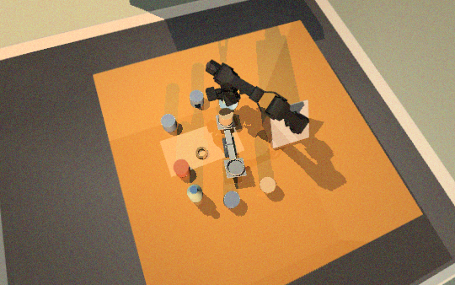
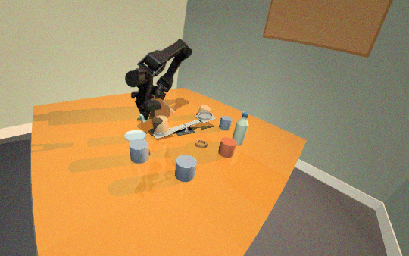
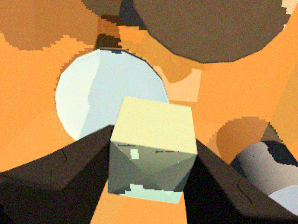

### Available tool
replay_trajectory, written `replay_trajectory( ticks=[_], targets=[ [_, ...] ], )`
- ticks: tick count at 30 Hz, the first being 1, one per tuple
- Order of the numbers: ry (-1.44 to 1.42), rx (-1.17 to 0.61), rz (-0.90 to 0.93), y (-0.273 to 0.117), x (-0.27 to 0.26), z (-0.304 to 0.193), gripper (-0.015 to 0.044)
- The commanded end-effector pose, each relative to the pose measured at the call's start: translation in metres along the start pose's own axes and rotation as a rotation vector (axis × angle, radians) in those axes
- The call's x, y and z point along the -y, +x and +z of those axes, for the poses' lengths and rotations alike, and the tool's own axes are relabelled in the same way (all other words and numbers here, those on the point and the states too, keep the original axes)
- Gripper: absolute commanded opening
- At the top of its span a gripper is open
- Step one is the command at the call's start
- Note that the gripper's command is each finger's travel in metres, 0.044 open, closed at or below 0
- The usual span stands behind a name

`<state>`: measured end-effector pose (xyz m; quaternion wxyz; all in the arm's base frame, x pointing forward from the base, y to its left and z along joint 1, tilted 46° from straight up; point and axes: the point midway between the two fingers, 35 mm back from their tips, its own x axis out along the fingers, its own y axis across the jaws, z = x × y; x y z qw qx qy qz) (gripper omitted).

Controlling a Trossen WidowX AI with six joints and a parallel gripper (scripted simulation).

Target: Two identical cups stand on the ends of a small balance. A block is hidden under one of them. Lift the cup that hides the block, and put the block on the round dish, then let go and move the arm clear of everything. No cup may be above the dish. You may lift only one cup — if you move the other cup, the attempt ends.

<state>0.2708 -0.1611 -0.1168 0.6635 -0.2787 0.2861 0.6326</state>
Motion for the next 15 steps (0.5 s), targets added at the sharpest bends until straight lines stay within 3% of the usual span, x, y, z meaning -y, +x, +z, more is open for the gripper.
replay_trajectory(
  ticks=[1, 15],
  targets=[
    [0.000, 0.013, 0.010, 0.012, -0.015, -0.014, 0.0000],
    [-0.009, 0.024, 0.011, 0.042, -0.034, -0.033, 0.0000]
  ],
)
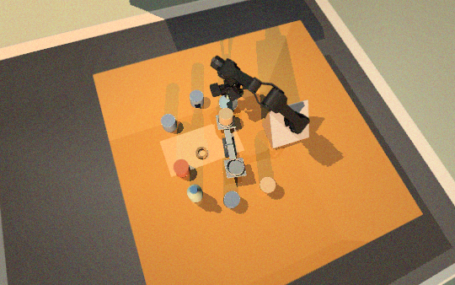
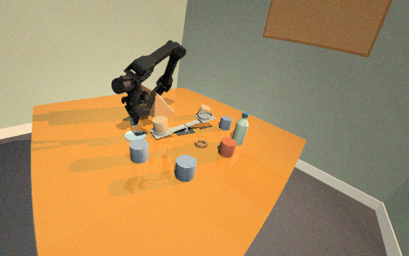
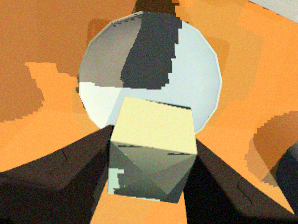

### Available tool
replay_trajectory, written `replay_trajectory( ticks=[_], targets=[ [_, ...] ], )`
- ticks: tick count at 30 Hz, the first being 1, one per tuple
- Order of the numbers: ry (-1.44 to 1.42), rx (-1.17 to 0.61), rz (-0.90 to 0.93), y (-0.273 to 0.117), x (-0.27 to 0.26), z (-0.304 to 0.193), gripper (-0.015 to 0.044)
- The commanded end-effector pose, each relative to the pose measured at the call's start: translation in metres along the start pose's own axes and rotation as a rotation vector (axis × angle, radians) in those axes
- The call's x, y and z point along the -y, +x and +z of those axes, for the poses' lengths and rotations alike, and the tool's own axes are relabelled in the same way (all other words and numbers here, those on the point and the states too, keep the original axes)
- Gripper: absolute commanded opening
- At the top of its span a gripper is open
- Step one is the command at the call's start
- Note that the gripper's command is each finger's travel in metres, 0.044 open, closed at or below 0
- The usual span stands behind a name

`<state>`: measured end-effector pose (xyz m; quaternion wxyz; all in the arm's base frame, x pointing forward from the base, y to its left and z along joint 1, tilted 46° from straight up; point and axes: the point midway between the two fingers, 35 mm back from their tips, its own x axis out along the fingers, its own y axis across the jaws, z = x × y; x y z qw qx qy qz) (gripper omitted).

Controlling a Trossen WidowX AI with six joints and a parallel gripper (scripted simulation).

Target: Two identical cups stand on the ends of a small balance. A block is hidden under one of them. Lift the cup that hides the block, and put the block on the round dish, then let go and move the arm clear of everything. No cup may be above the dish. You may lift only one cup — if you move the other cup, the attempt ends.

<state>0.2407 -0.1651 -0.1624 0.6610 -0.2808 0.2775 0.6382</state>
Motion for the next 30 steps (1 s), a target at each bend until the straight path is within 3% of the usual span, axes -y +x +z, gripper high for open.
replay_trajectory(
  ticks=[1, 5, 27, 30],
  targets=[
    [0.009, 0.014, 0.007, 0.017, -0.003, 0.001, 0.0000],
    [0.009, 0.015, 0.006, 0.038, -0.004, 0.002, 0.0000],
    [0.008, 0.017, 0.006, 0.060, -0.004, 0.003, 0.0000],
    [-0.003, 0.005, 0.003, 0.055, 0.000, 0.002, 0.0079]
  ],
)
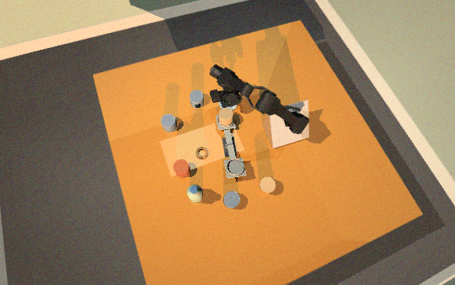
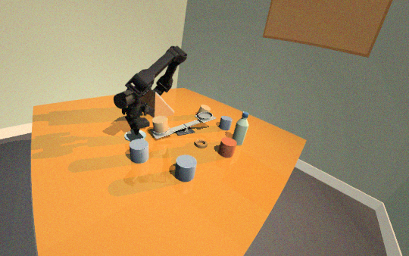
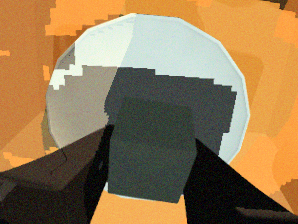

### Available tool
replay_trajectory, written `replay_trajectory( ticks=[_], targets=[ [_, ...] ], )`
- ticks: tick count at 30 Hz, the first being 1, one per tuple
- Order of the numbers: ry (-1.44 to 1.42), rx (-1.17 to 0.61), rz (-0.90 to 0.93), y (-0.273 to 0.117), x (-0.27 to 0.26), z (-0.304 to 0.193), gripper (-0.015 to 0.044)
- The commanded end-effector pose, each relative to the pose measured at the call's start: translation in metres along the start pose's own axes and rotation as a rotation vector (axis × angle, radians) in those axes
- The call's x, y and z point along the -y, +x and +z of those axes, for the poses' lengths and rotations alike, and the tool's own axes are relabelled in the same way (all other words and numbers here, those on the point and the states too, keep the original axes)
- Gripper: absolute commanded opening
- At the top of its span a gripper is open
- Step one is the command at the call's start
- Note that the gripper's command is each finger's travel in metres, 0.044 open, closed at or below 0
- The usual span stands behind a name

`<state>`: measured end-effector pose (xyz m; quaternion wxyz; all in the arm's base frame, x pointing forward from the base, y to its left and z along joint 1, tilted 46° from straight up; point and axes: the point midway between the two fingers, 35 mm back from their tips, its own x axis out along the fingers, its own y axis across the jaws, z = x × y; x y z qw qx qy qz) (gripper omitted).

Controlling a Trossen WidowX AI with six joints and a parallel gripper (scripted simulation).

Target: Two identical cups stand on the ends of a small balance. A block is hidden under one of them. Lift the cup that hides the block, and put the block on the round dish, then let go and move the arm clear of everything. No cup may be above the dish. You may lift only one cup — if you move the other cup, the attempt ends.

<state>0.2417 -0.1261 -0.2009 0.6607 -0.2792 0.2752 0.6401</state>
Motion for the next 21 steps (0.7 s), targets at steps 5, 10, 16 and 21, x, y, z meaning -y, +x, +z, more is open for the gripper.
replay_trajectory(
  ticks=[5, 10, 16, 21],
  targets=[
    [-0.001, -0.001, 0.000, 0.000, 0.000, 0.000, 0.0210],
    [-0.001, -0.001, 0.000, 0.000, 0.000, 0.000, 0.0341],
    [0.007, 0.004, 0.003, -0.036, -0.001, -0.001, 0.0440],
    [0.011, 0.008, 0.004, -0.057, -0.003, 0.000, 0.0440]
  ],
)
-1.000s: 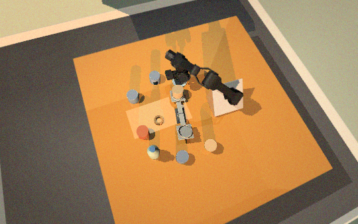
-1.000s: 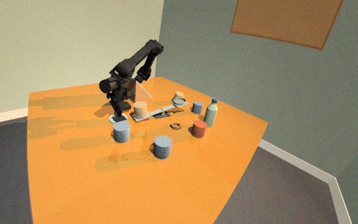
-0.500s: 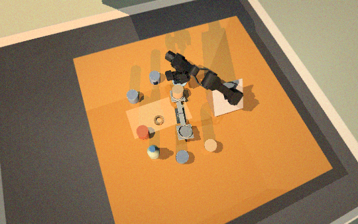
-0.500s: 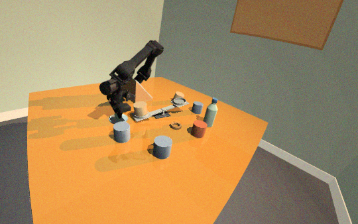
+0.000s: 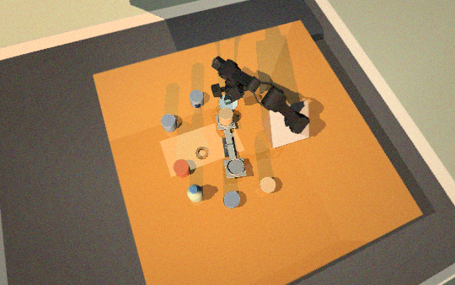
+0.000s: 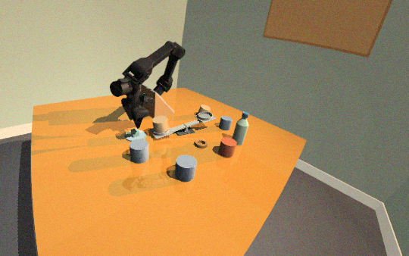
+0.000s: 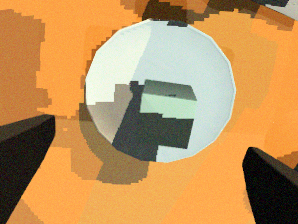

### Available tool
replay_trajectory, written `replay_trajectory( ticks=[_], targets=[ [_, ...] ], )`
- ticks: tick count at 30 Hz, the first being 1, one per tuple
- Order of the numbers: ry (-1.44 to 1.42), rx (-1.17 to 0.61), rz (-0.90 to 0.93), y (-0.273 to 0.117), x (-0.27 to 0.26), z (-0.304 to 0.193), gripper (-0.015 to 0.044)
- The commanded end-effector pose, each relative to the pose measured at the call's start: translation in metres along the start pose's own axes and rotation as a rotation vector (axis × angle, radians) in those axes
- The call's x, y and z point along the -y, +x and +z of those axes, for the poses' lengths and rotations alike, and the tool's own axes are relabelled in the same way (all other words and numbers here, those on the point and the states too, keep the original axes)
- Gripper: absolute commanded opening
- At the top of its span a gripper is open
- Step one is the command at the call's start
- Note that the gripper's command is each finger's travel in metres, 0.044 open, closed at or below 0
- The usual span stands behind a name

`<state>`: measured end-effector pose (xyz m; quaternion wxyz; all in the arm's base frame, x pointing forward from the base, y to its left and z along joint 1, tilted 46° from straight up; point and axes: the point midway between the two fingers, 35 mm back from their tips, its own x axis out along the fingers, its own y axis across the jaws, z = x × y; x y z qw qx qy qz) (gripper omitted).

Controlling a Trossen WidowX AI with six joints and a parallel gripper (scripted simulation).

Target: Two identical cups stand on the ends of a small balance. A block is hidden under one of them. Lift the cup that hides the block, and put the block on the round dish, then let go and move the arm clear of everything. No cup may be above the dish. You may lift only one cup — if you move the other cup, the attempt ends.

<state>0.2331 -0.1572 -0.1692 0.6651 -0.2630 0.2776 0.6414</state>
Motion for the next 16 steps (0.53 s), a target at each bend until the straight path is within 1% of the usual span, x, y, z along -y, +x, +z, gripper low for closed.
replay_trajectory(
  ticks=[1, 4, 8, 16],
  targets=[
    [-0.015, -0.013, -0.002, -0.013, 0.004, 0.001, 0.0440],
    [-0.013, -0.013, -0.003, -0.020, 0.003, 0.001, 0.0440],
    [-0.005, -0.010, -0.008, -0.057, -0.001, 0.001, 0.0440],
    [-0.004, -0.010, -0.008, -0.059, -0.001, 0.001, 0.0440]
  ],
)
